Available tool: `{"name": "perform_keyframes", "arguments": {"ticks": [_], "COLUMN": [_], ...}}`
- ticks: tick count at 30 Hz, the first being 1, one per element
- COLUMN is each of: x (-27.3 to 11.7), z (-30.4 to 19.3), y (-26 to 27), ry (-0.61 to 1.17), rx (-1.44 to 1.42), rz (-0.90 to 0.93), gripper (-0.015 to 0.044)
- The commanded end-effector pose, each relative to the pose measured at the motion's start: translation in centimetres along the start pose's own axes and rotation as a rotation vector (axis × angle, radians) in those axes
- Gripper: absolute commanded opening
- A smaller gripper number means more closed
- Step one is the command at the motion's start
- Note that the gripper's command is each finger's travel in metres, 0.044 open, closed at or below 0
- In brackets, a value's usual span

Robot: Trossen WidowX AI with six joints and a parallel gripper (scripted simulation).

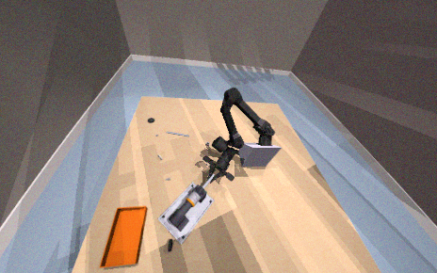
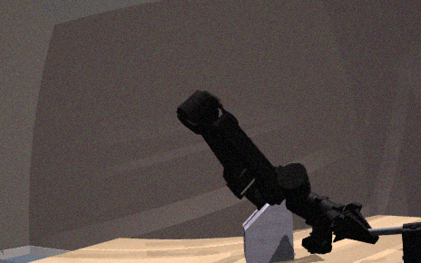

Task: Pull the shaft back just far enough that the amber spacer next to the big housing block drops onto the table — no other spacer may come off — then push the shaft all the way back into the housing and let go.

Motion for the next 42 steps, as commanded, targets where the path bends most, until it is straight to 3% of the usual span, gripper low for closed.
{"name": "perform_keyframes", "arguments": {"ticks": [1, 42], "x": [-0.12, -0.57], "z": [0.04, 0.31], "y": [-0.04, -0.09], "ry": [0.0, -0.001], "rx": [-0.003, -0.003], "rz": [-0.001, -0.001], "gripper": [0.0, 0.0]}}
Point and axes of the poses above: the point midway between the two fingers, 35 mm back from their tips, its own x axis out along the fingers, its own y axis across the jaws, z = x × y, the point moved 3 cm from there along -x, back along the fingers, and after that the axes turned 9 degrees about -x, right-handed, at the moved point
